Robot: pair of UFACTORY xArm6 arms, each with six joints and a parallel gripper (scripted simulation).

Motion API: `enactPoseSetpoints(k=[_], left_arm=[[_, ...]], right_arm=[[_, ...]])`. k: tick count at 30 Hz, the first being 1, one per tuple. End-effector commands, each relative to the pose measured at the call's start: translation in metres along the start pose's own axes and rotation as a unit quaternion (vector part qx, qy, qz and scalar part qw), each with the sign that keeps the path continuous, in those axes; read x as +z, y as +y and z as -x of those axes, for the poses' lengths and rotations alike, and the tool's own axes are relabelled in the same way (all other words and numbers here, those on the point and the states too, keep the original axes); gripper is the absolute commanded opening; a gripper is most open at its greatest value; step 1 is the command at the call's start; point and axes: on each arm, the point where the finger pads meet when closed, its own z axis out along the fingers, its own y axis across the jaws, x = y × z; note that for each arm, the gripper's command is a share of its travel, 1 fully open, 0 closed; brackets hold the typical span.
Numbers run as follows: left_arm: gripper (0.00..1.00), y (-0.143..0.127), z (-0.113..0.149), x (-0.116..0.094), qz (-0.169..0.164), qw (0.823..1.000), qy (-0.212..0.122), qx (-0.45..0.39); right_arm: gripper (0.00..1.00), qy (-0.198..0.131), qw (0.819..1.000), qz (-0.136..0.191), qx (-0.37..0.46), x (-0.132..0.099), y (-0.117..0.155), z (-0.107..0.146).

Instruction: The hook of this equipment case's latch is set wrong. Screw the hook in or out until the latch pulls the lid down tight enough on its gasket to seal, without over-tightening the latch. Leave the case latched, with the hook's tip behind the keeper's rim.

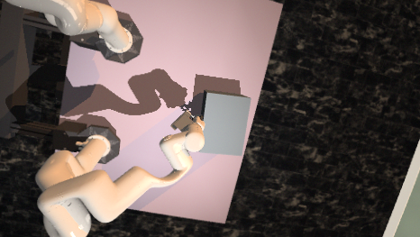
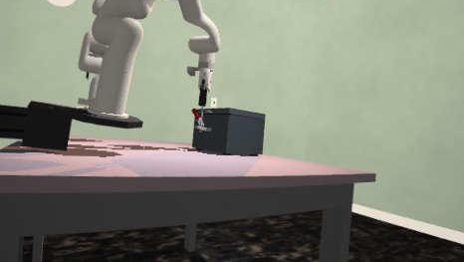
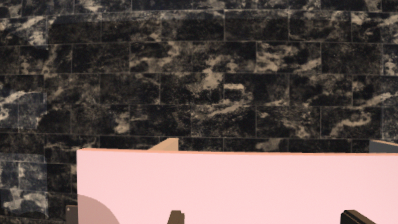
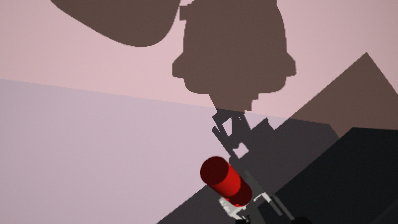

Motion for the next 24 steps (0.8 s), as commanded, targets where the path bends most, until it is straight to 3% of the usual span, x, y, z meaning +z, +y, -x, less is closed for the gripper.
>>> enactPoseSetpoints(k=[1,11,24], left_arm=[[1.00,0.0000,-0.0010,-0.0017,0.000,1.000,0.002,0.000],[1.00,0.0000,-0.0010,-0.0017,0.000,1.000,0.002,0.000],[1.00,0.0000,-0.0010,-0.0017,0.000,1.000,0.002,0.000]], right_arm=[[0.24,-0.003,0.999,0.002,0.051,-0.0022,0.0010,0.0011],[0.24,-0.003,0.987,0.002,0.160,-0.0021,0.0010,0.0011],[0.24,-0.002,0.945,0.002,0.328,-0.0021,0.0010,0.0011]])
